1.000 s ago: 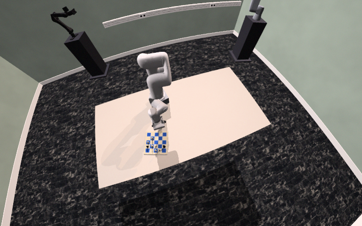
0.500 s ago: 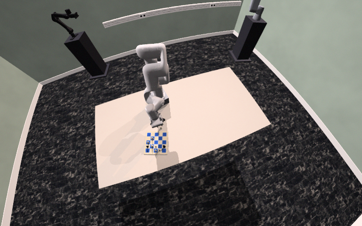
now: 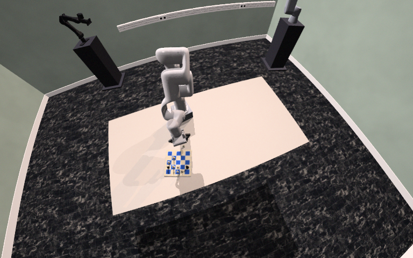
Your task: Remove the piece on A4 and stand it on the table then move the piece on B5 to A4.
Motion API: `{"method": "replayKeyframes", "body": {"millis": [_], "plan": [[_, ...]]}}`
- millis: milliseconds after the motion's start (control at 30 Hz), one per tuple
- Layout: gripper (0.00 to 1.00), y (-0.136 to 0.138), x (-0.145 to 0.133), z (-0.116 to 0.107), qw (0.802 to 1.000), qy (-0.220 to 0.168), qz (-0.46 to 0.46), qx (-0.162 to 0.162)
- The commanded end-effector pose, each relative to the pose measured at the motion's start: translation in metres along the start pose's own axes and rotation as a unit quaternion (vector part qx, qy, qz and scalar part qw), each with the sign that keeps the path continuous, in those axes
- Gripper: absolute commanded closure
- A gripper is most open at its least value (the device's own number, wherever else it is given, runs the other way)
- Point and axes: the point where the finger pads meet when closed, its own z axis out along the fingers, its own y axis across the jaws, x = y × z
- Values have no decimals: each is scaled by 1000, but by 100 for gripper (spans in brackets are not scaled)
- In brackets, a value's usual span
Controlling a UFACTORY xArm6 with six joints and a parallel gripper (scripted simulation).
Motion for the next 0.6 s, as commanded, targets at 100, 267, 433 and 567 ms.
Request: {"method": "replayKeyframes", "body": {"millis": [100, 267, 433, 567], "plan": [[0, 0, 2, -1, 1000, -5, 1, -5], [0, 0, 2, -1, 1000, -5, 1, -5], [0, 6, 10, -2, 1000, -5, -7, -5], [0, 38, 48, -5, 999, -5, -45, -4]]}}
